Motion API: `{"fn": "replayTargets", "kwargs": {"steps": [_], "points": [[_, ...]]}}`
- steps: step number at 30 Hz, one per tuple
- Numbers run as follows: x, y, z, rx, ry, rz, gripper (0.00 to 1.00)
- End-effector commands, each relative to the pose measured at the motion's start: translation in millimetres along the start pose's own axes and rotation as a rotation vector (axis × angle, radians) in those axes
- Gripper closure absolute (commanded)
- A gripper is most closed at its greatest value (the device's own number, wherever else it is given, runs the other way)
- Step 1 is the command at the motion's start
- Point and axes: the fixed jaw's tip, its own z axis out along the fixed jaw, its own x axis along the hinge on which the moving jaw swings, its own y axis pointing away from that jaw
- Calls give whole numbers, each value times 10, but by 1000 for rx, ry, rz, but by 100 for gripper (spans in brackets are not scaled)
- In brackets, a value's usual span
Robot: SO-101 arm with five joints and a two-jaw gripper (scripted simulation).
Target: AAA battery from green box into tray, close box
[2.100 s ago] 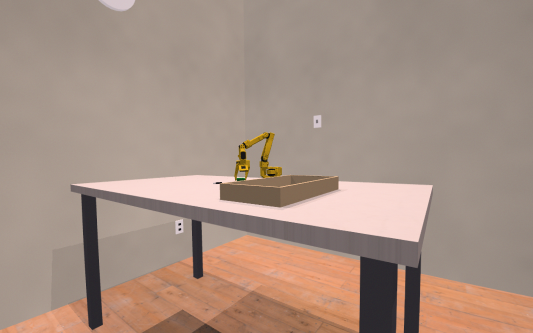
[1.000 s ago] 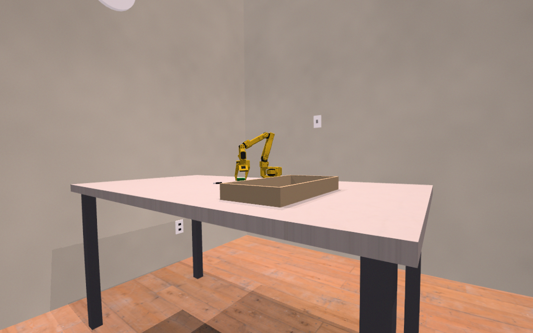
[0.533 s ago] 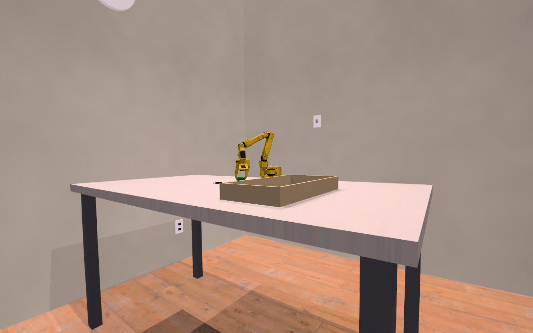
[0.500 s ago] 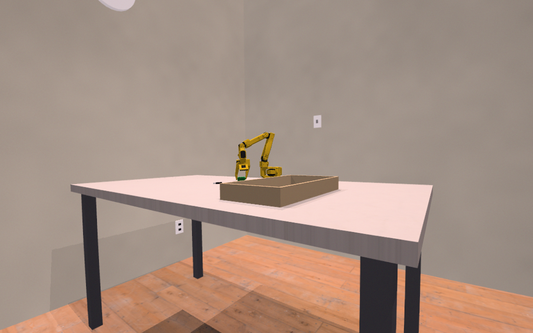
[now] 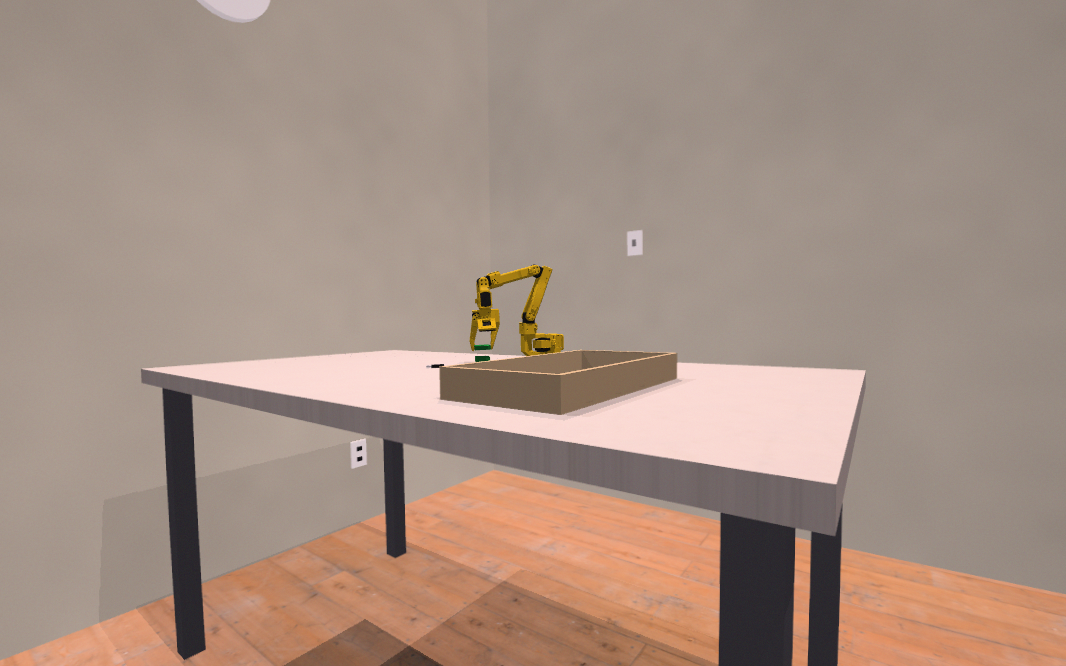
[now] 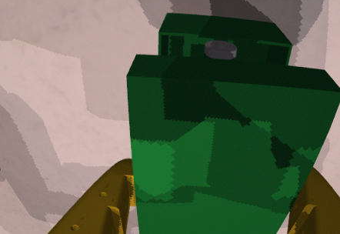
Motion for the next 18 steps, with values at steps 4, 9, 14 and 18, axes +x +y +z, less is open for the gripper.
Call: {"fn": "replayTargets", "kwargs": {"steps": [4, 9, 14, 18], "points": [[3, -60, -171, 57, -8, 1, 78], [5, -45, -231, 57, -8, 1, 78], [5, -38, -256, 57, -8, 1, 78], [6, -37, -259, 57, -8, 1, 78]]}}
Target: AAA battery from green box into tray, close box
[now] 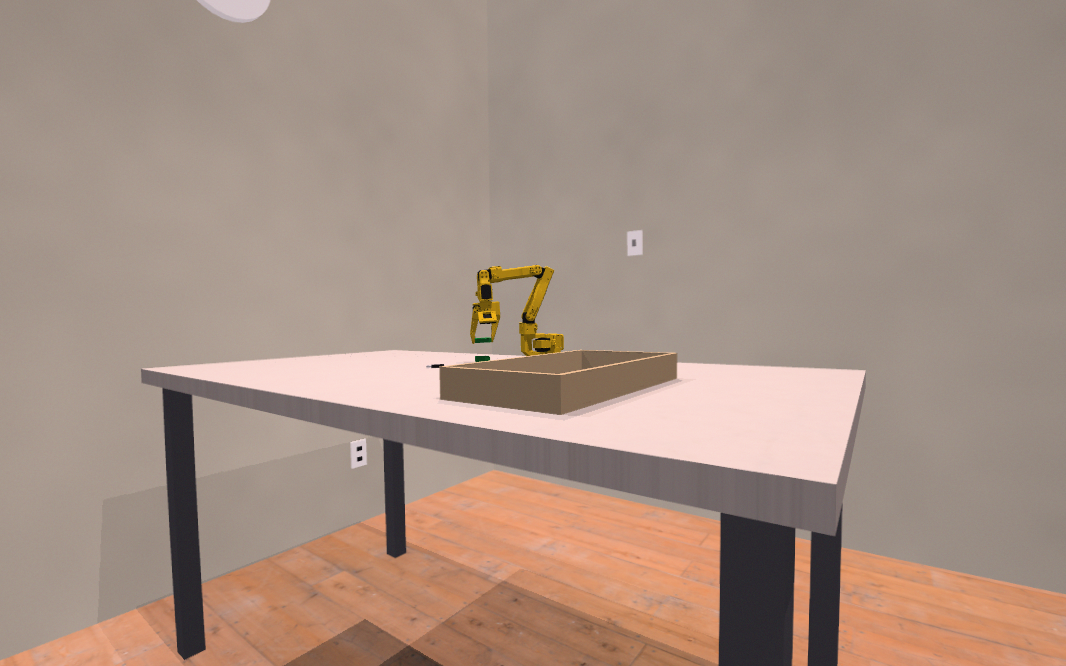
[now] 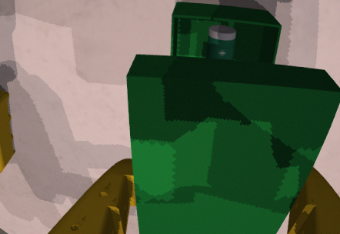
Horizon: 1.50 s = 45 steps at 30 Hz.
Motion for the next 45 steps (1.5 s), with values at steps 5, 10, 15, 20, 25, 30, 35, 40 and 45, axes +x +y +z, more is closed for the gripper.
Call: {"fn": "replayTargets", "kwargs": {"steps": [5, 10, 15, 20, 25, 30, 35, 40, 45], "points": [[3, -64, -84, 58, -8, 1, 78], [3, -64, -84, 58, -8, 1, 78], [3, -64, -84, 58, -8, 1, 78], [3, -64, -84, 58, -8, 1, 78], [2, -74, -102, 58, -8, 1, 78], [0, -92, -133, 58, -8, 1, 78], [0, -95, -139, 58, -8, 1, 78], [0, -95, -139, 58, -8, 1, 78], [0, -95, -139, 58, -8, 1, 78]]}}
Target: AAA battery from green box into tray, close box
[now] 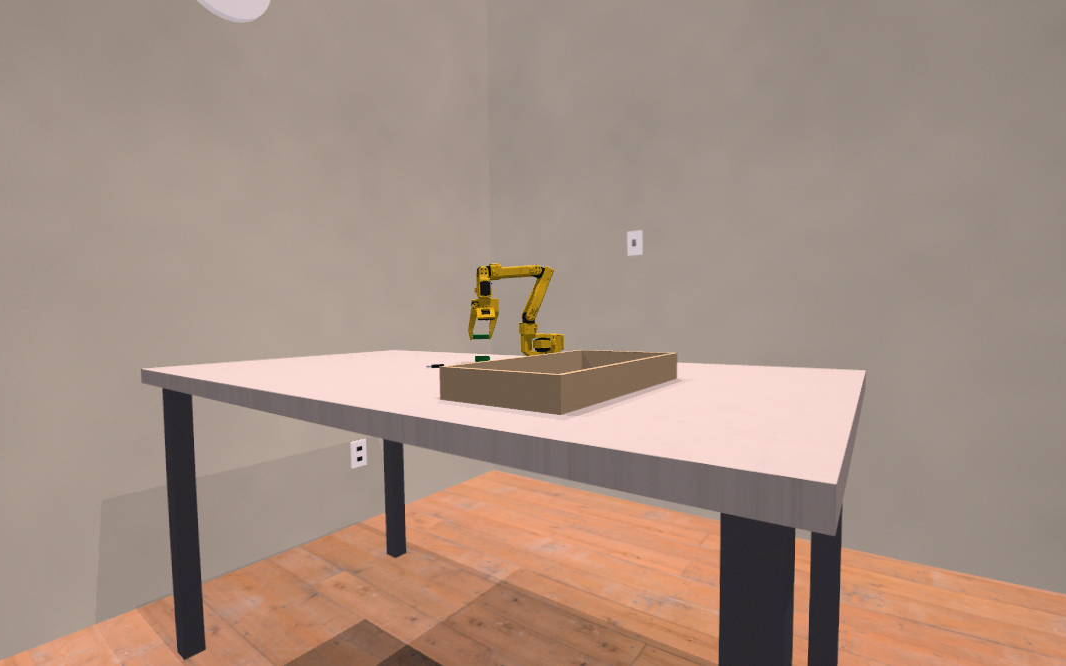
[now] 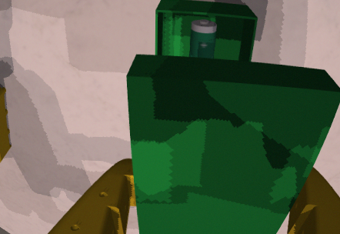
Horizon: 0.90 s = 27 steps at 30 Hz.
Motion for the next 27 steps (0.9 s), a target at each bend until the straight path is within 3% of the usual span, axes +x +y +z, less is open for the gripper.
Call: {"fn": "replayTargets", "kwargs": {"steps": [1, 27], "points": [[5, -50, -54, 33, -5, 1, 78], [7, -34, -28, 33, -5, 1, 78]]}}
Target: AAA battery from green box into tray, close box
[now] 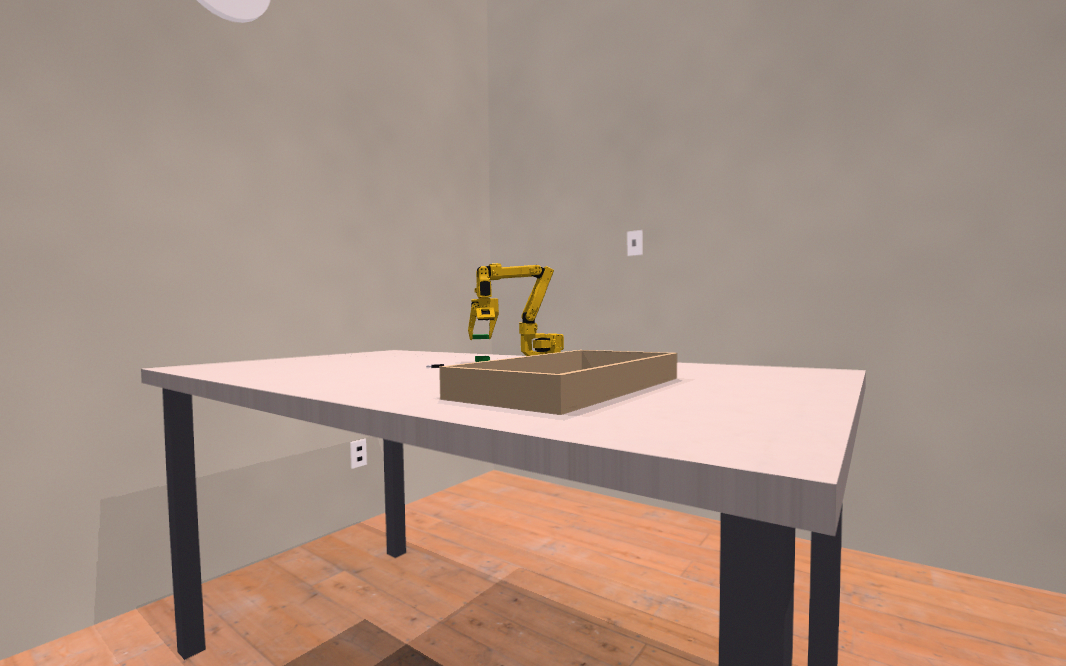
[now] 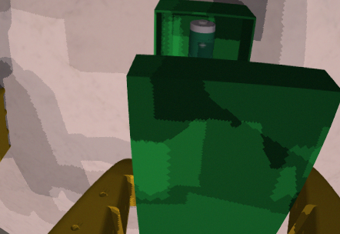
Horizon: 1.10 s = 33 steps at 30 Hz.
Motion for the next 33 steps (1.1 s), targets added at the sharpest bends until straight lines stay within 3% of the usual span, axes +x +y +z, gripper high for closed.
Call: {"fn": "replayTargets", "kwargs": {"steps": [1, 33], "points": [[7, -30, -27, 31, -5, 1, 78], [10, -13, -3, 31, -5, 1, 78]]}}
